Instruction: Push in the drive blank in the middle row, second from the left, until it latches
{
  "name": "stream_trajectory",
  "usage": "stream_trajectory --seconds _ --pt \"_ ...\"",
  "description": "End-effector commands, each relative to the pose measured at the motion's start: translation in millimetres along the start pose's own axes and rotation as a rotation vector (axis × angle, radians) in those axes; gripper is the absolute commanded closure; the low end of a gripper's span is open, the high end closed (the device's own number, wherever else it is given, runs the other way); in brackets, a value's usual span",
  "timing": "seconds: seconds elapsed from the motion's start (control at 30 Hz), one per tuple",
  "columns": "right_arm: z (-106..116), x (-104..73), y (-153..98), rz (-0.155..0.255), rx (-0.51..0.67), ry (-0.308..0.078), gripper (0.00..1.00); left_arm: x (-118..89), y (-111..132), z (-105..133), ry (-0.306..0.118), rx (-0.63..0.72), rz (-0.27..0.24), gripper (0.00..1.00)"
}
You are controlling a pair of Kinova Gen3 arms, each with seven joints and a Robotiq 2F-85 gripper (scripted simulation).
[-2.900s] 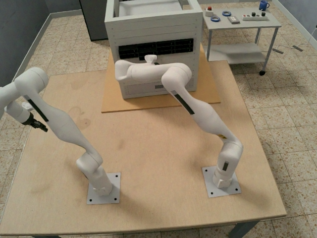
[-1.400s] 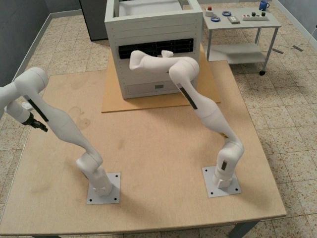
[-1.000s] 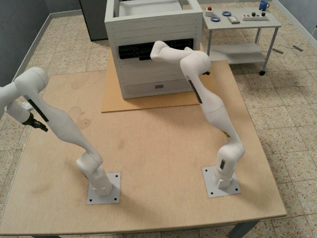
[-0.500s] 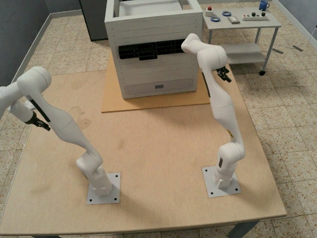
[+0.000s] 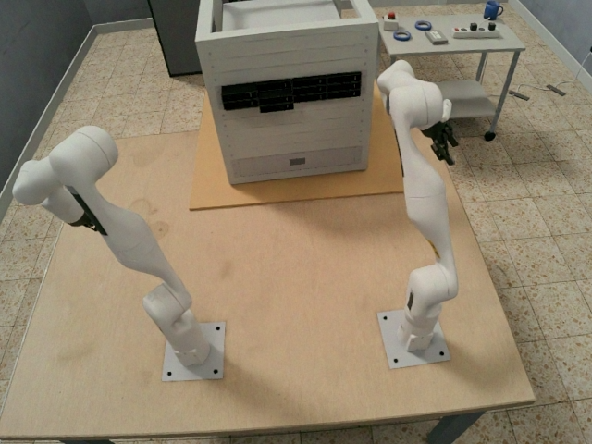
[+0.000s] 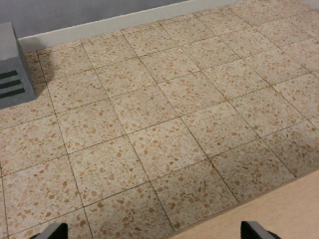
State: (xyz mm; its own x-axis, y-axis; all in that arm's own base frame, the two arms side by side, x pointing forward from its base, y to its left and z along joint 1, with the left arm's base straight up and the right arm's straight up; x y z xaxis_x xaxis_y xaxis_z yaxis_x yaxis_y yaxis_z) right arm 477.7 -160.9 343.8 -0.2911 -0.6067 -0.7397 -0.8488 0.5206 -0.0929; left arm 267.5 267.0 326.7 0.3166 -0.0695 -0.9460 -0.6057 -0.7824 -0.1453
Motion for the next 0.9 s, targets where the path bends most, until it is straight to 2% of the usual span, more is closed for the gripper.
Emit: stream_trajectory --seconds 0.0,0.4,0.47,0.5,0.63,0.87 --pt "-14 15.9 -2 0.033 0.064 -0.018 0.002 -4 17 -19 0.017 0.039 -0.061 0.002" --pt "-69 81.1 -1 0.175 0.341 -0.084 0.002 -18 110 -110 0.107 0.242 -0.342 0.002" --pt "-69 81.1 -1 0.175 0.341 -0.084 0.002 -18 110 -110 0.107 0.242 -0.342 0.002" --pt "-80 94.2 1 0.205 0.402 -0.095 0.002 -19 118 -117 0.115 0.26 -0.368 0.002" --pt "-94 110.5 4 0.242 0.479 -0.109 0.002 -23 151 -149 0.147 0.334 -0.47 0.002" --pt "-126 146.7 16 0.328 0.662 -0.137 0.002 -26 193 -193 0.193 0.435 -0.613 0.002"
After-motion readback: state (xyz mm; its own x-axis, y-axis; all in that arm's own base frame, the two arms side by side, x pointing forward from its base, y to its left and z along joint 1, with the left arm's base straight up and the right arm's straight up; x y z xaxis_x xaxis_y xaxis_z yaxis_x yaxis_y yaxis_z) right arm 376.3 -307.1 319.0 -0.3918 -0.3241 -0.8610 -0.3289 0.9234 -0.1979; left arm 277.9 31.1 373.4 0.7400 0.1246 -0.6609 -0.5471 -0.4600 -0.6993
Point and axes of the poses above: on each arm, the point where the finger pads meet when closed, its own x axis out along the fingers, its own y axis across the jaws, z = x × y, the point moved 9 cm from there along -x, back along the fingers, and after that the axes turned 7 degrees about x, right-handed, at the moved point
